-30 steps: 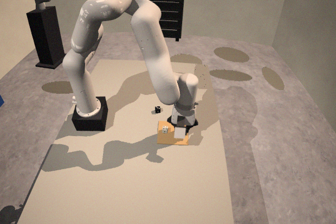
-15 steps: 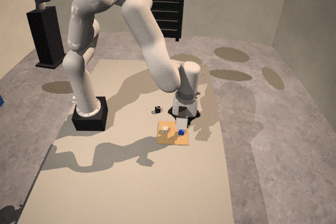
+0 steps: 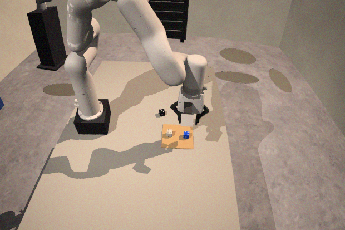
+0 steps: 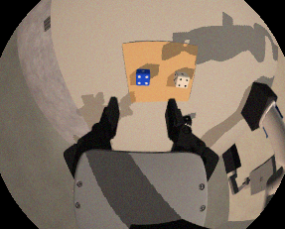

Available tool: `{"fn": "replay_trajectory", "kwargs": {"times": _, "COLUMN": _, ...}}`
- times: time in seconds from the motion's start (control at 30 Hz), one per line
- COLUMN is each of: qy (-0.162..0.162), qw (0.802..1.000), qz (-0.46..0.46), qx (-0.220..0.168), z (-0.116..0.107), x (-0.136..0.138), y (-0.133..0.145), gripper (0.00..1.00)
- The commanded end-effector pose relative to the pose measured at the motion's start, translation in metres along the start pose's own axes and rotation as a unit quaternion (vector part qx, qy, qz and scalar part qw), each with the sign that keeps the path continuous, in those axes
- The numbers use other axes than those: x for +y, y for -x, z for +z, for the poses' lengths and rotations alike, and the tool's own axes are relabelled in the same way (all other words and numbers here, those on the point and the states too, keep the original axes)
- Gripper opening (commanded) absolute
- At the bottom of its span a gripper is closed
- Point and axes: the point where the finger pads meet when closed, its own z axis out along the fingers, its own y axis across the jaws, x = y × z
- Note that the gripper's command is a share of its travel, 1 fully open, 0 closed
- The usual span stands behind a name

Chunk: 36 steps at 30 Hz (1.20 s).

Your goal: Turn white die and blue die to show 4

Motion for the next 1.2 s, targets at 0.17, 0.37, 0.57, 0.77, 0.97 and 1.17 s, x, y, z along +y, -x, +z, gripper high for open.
{"fn": "replay_trajectory", "kwargs": {"times": 0.17, "qy": -0.002, "qw": 1.0, "qz": 0.0, "qx": 0.0, "z": -0.002, "x": -0.002, "y": 0.0, "gripper": 1.0}}
{"fn": "replay_trajectory", "kwargs": {"times": 0.37, "qy": -0.002, "qw": 1.0, "qz": 0.0, "qx": 0.0, "z": -0.002, "x": -0.002, "y": 0.0, "gripper": 1.0}}
{"fn": "replay_trajectory", "kwargs": {"times": 0.57, "qy": -0.002, "qw": 1.0, "qz": 0.0, "qx": 0.0, "z": -0.002, "x": -0.002, "y": 0.0, "gripper": 1.0}}
{"fn": "replay_trajectory", "kwargs": {"times": 0.77, "qy": -0.002, "qw": 1.0, "qz": 0.0, "qx": 0.0, "z": -0.009, "x": -0.002, "y": 0.0, "gripper": 1.0}}
{"fn": "replay_trajectory", "kwargs": {"times": 0.97, "qy": -0.002, "qw": 1.0, "qz": 0.0, "qx": 0.0, "z": -0.029, "x": -0.002, "y": 0.0, "gripper": 1.0}}
{"fn": "replay_trajectory", "kwargs": {"times": 1.17, "qy": -0.002, "qw": 1.0, "qz": 0.0, "qx": 0.0, "z": -0.059, "x": -0.001, "y": 0.0, "gripper": 1.0}}
